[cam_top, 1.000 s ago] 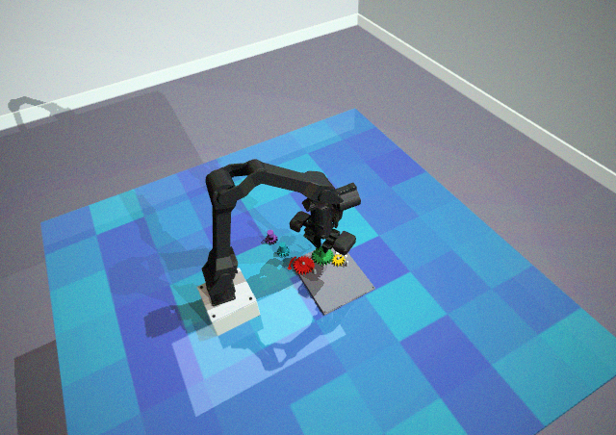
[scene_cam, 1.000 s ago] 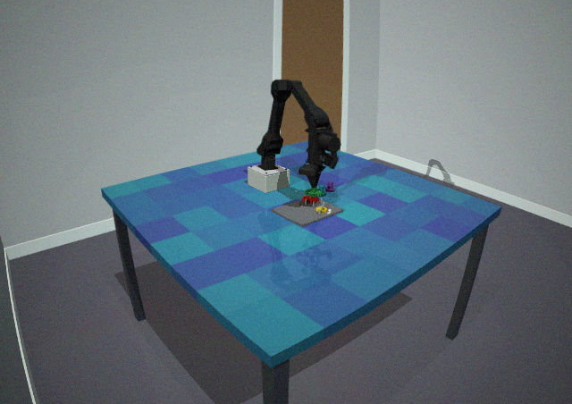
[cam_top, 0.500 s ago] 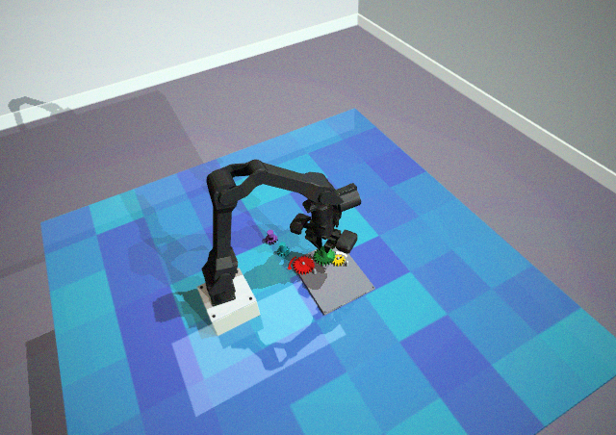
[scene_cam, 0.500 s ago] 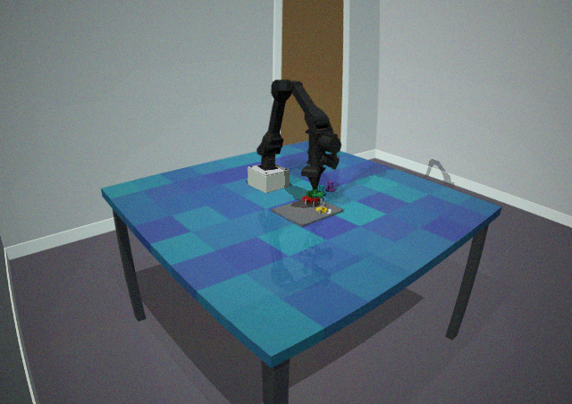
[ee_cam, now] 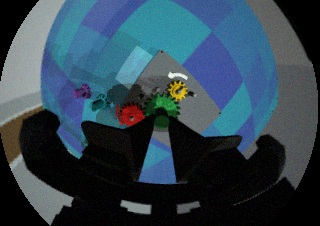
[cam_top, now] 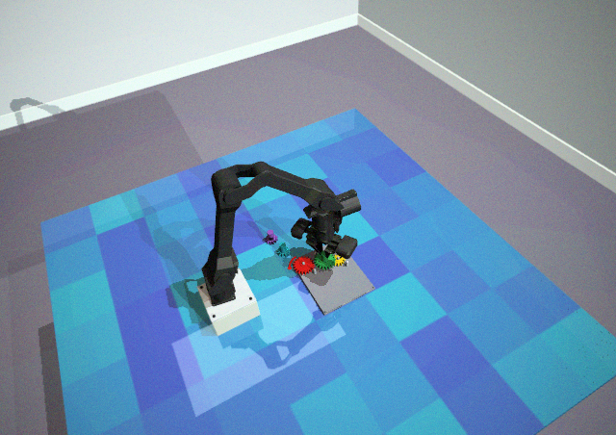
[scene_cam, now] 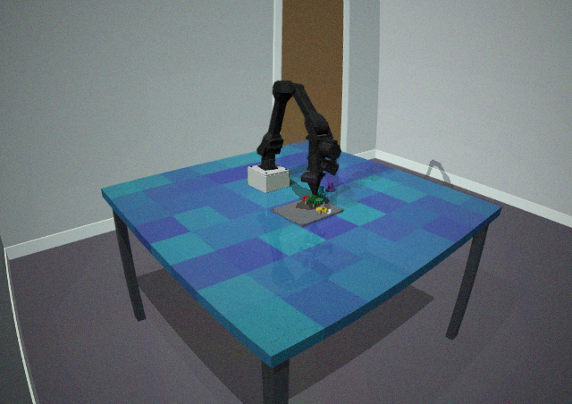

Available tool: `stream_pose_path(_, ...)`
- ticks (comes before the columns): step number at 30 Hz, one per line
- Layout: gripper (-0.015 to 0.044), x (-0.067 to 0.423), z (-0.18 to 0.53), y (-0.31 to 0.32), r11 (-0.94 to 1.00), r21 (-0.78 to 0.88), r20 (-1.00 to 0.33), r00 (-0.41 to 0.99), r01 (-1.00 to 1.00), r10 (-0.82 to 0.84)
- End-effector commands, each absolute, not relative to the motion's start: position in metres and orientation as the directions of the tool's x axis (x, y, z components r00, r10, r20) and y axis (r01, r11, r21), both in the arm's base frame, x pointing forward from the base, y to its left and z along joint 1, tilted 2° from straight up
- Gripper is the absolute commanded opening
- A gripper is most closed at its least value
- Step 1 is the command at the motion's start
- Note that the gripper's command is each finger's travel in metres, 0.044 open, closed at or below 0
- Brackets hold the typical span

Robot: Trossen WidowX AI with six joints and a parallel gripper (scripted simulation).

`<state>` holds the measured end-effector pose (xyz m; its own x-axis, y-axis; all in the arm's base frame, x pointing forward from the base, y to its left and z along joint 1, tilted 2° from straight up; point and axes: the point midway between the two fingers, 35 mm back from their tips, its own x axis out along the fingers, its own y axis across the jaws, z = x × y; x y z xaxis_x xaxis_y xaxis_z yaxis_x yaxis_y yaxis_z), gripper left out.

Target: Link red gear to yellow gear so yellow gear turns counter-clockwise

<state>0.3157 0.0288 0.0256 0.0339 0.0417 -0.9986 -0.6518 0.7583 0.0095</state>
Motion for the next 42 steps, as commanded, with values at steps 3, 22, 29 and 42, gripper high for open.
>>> stream_pose_path(3,0.0,0.312,0.014,0.03,0.81,0.024,-0.999,0.02,-0.586,0.044)
stream_pose_path(22,0.0,0.313,0.02,0.029,0.835,0.026,-0.999,0.02,-0.55,0.044)
stream_pose_path(29,0.0,0.311,0.021,0.03,0.75,0.02,-0.999,0.02,-0.661,0.044)
stream_pose_path(42,0.0,0.313,0.007,0.03,0.715,0.017,-0.999,0.02,-0.699,0.044)
